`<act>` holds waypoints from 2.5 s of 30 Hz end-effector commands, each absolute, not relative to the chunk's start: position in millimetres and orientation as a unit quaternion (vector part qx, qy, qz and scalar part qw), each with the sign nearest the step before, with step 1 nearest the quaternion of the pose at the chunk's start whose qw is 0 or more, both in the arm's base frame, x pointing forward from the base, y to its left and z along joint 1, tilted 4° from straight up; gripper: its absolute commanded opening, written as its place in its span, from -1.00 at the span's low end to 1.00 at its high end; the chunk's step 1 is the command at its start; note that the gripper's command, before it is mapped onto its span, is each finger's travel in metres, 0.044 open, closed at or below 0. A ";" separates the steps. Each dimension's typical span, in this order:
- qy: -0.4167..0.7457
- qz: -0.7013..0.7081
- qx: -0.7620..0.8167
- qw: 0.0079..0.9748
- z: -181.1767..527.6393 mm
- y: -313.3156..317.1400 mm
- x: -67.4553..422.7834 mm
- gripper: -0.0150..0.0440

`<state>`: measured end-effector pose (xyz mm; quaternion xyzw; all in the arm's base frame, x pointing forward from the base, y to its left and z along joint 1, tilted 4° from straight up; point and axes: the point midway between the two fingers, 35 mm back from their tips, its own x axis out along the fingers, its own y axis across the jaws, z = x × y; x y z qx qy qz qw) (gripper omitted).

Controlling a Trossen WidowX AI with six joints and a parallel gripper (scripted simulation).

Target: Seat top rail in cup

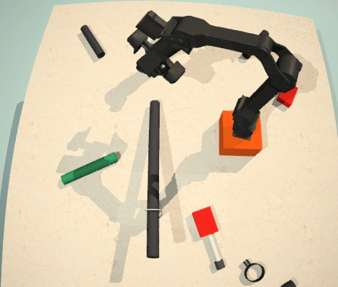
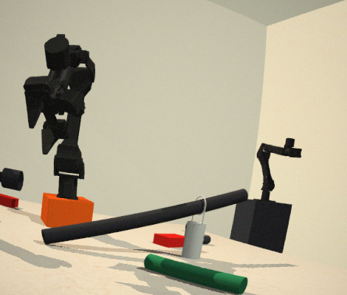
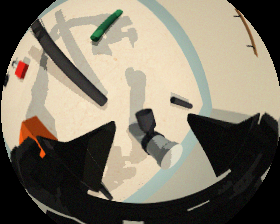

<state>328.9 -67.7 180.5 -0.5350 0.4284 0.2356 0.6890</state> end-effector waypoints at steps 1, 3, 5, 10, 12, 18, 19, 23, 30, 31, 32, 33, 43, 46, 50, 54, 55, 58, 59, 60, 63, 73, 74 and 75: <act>0.403 0.271 -0.611 0.625 180.0 -95.2 336.8 1.00; 0.403 0.271 -0.611 0.625 180.0 -95.2 336.8 1.00; 0.403 0.271 -0.611 0.625 180.0 -95.2 336.8 1.00; 0.403 0.271 -0.611 0.625 174.0 -95.9 337.6 1.00; 0.403 0.271 -0.611 0.625 160.5 -97.1 338.9 1.00; 0.403 0.271 -0.611 0.625 126.6 -99.5 338.9 1.00; 0.403 0.271 -0.611 0.625 126.6 -99.5 338.9 1.00; 0.403 0.271 -0.611 0.625 124.6 -100.0 340.5 1.00; 0.403 0.271 -0.611 0.625 116.0 -101.9 347.2 1.00; 0.403 0.271 -0.611 0.625 114.7 -102.2 348.1 1.00; 0.403 0.271 -0.612 0.625 113.4 -102.4 349.1 1.00; 0.402 0.271 -0.612 0.625 112.1 -102.7 350.0 1.00; 0.402 0.271 -0.612 0.625 98.8 -105.3 359.1 1.00; 0.402 0.271 -0.612 0.625 94.7 -106.1 361.6 1.00; 0.402 0.271 -0.612 0.625 89.1 -107.1 364.9 1.00; 0.402 0.271 -0.612 0.625 83.5 -108.0 368.1 1.00; 0.402 0.271 -0.612 0.625 82.1 -108.2 368.9 1.00; 0.402 0.270 -0.612 0.625 77.8 -108.9 371.2 1.00; 0.402 0.270 -0.612 0.625 76.4 -109.1 371.9 1.00; 0.402 0.270 -0.612 0.625 75.0 -109.3 372.7 1.00; 0.402 0.270 -0.612 0.625 70.6 -109.9 374.8 1.00; 0.402 0.270 -0.612 0.625 68.5 -110.2 375.8 0.29; 0.402 0.270 -0.612 0.625 68.5 -110.2 375.8 0.20; 0.402 0.270 -0.612 0.625 68.5 -110.2 375.8 0.11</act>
